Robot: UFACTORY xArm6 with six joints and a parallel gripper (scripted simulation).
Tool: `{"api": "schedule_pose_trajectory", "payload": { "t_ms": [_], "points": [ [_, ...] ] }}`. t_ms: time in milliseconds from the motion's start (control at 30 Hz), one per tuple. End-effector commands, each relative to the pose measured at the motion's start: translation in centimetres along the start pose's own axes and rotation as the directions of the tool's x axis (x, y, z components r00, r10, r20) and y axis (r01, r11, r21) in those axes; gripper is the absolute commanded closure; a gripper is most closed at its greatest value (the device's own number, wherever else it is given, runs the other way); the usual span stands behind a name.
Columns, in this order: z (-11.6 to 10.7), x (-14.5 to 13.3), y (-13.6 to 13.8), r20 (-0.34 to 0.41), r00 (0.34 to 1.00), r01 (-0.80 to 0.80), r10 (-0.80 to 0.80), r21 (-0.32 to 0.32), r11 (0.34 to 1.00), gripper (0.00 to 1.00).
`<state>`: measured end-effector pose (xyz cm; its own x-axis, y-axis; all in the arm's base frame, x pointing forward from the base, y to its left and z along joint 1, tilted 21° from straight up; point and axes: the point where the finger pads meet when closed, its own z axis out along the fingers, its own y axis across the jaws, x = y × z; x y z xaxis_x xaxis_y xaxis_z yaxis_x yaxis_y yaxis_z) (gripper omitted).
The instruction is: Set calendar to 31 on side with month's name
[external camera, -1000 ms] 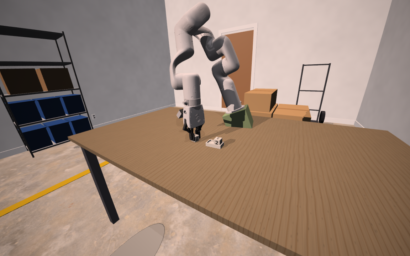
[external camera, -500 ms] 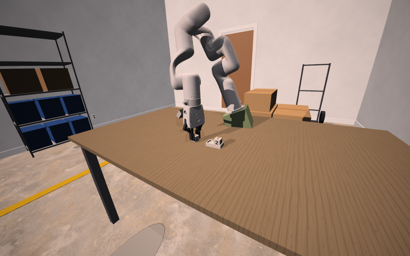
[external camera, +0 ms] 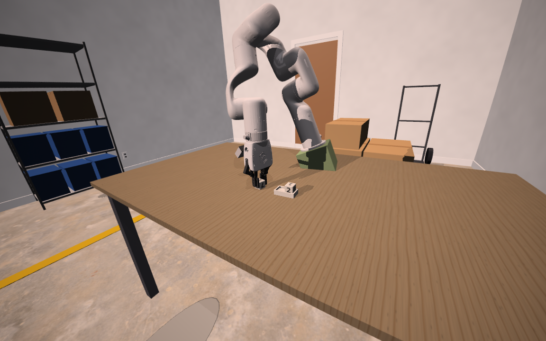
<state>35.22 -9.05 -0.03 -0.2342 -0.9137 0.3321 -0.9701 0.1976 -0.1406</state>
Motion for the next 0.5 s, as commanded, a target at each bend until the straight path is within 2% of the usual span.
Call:
{"api": "schedule_pose_trajectory", "payload": {
  "t_ms": [0, 467],
  "points": [
    [0.00, -0.01, -0.12, 0.001, 1.000, 0.000, 0.000, 0.003, 1.000, 0.73],
    [0.26, -0.01, -0.12, 0.001, 1.000, 0.000, 0.000, 0.003, 1.000, 0.73]
  ]
}}
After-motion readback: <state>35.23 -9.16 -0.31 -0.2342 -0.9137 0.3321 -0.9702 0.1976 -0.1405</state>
